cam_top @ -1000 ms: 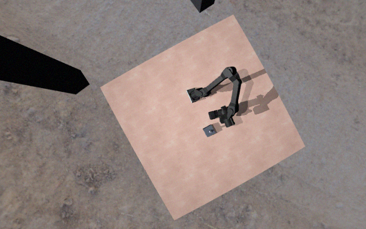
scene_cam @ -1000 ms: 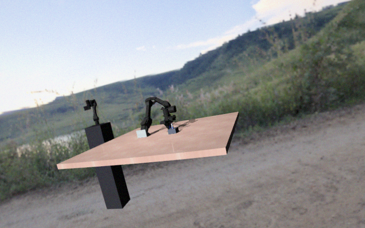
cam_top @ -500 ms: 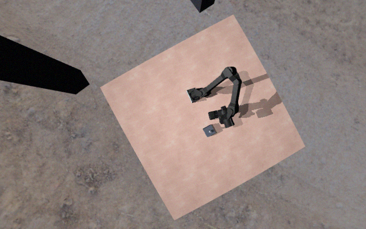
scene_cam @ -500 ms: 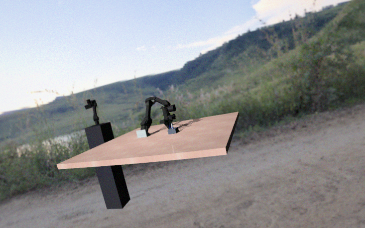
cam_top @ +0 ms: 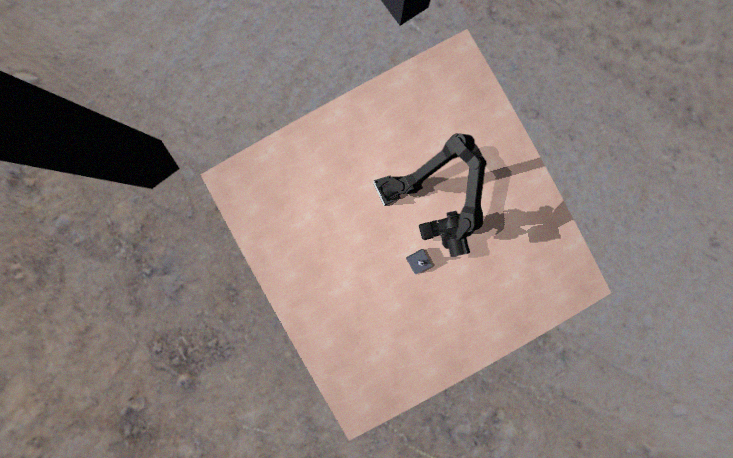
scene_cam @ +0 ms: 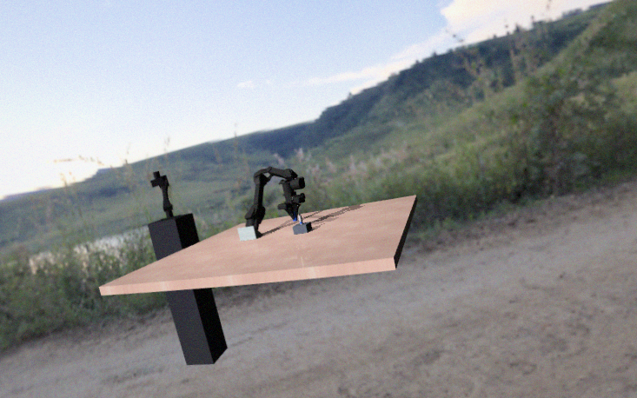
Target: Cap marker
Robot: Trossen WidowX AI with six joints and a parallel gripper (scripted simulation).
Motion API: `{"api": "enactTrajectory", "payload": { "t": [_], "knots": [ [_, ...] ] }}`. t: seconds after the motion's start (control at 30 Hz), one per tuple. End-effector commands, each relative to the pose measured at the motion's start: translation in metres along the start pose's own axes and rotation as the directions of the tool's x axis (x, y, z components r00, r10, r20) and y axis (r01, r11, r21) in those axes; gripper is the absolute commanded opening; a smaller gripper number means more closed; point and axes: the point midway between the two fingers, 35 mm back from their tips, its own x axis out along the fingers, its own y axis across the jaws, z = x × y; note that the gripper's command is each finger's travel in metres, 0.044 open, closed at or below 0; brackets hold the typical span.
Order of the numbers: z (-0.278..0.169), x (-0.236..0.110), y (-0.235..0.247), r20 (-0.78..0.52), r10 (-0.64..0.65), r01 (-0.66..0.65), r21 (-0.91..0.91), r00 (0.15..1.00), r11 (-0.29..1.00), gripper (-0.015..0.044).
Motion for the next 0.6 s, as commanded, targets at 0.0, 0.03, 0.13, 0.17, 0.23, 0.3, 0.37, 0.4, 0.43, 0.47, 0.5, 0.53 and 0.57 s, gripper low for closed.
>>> {"api": "enactTrajectory", "payload": {
  "t": [0.0, 0.03, 0.13, 0.17, 0.23, 0.3, 0.37, 0.4, 0.43, 0.47, 0.5, 0.53, 0.57],
  "knots": [
    [-0.001, -0.01, 0.0, -0.005, -0.005, 0.005, -0.011, 1.0, 1.0, 0.0],
    [-0.001, -0.012, 0.0, -0.006, -0.005, 0.005, -0.012, 1.0, 1.0, 0.0],
    [-0.002, -0.017, 0.001, -0.009, -0.003, 0.003, -0.015, 1.0, 1.0, 0.0],
    [-0.002, -0.018, 0.001, -0.009, -0.003, 0.003, -0.015, 1.0, 1.0, 0.0],
    [-0.001, -0.018, 0.0, -0.009, -0.004, 0.004, -0.015, 1.0, 1.0, 0.0],
    [0.004, -0.02, -0.002, -0.008, -0.005, 0.005, -0.015, 1.0, 1.0, 0.0],
    [0.008, -0.023, -0.003, -0.008, -0.006, 0.006, -0.015, 1.0, 1.0, 0.0],
    [0.011, -0.024, -0.005, -0.007, -0.007, 0.007, -0.015, 1.0, 1.0, 0.0],
    [0.013, -0.025, -0.006, -0.007, -0.008, 0.007, -0.015, 1.0, 1.0, 0.0],
    [0.016, -0.026, -0.007, -0.007, -0.008, 0.008, -0.015, 1.0, 1.0, 0.0],
    [0.018, -0.027, -0.008, -0.006, -0.009, 0.009, -0.015, 1.0, 1.0, 0.0],
    [0.02, -0.028, -0.009, -0.006, -0.009, 0.009, -0.015, 1.0, 1.0, 0.0],
    [0.023, -0.029, -0.01, -0.006, -0.01, 0.01, -0.015, 1.0, 1.0, 0.0]
  ]
}}
